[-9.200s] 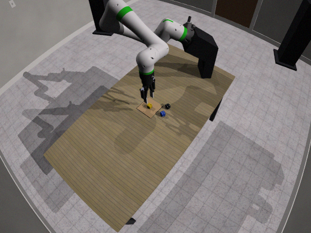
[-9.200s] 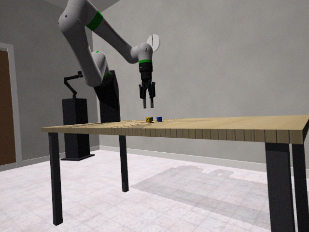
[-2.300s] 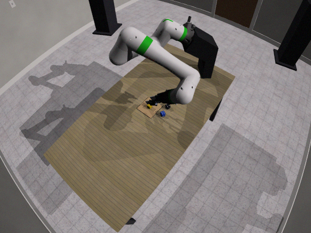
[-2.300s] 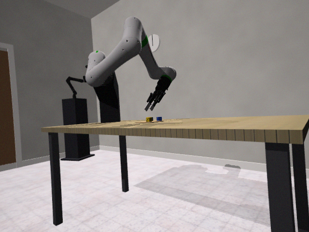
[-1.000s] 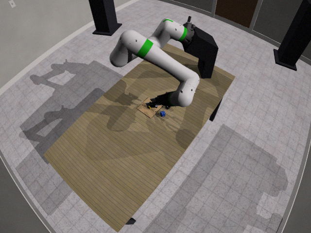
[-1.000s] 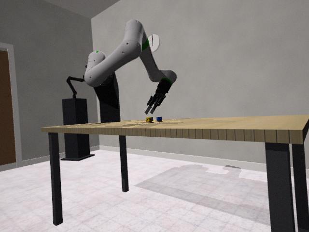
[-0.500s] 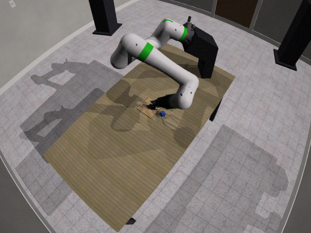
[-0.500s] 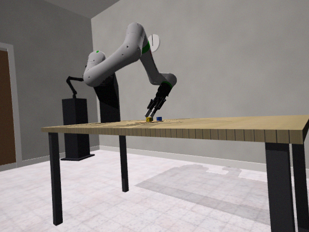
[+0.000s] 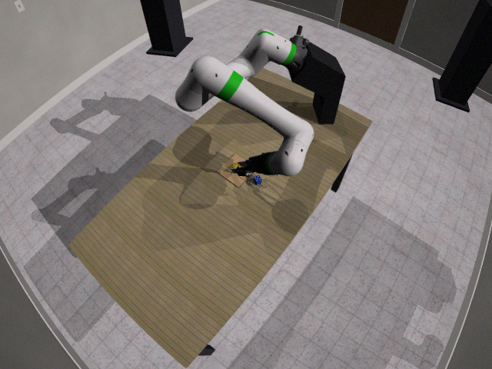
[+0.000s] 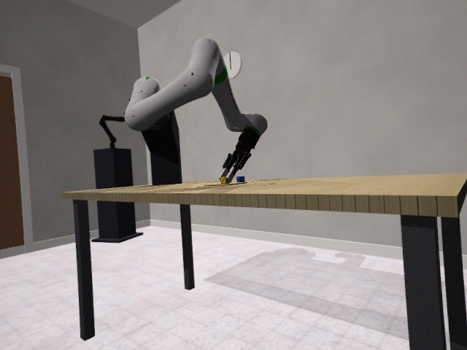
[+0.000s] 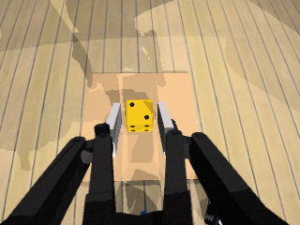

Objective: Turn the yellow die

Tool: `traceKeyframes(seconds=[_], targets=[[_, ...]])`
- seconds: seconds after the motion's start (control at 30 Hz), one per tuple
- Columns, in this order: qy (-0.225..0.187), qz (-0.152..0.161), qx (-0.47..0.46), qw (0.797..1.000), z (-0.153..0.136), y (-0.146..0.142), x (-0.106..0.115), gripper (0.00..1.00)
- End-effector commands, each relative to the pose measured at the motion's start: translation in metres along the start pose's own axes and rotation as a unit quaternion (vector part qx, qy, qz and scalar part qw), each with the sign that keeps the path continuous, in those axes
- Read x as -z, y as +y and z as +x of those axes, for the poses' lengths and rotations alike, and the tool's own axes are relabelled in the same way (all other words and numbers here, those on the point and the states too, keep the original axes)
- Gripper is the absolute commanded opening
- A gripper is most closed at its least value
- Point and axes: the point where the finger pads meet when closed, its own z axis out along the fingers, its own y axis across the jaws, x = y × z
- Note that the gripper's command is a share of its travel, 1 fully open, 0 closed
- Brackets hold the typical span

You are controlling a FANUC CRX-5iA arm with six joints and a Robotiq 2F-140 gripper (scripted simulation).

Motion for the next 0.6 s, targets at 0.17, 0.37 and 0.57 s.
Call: traceKeyframes(seconds=[0.17,0.37,0.57], targets=[[0.000,0.000,0.000,1.000,-0.0027,0.0000,-0.0025,0.28],[0.000,0.000,0.000,1.000,-0.0029,0.0000,-0.0027,0.28],[0.000,0.000,0.000,1.000,-0.0029,0.0000,-0.0027,0.28]])
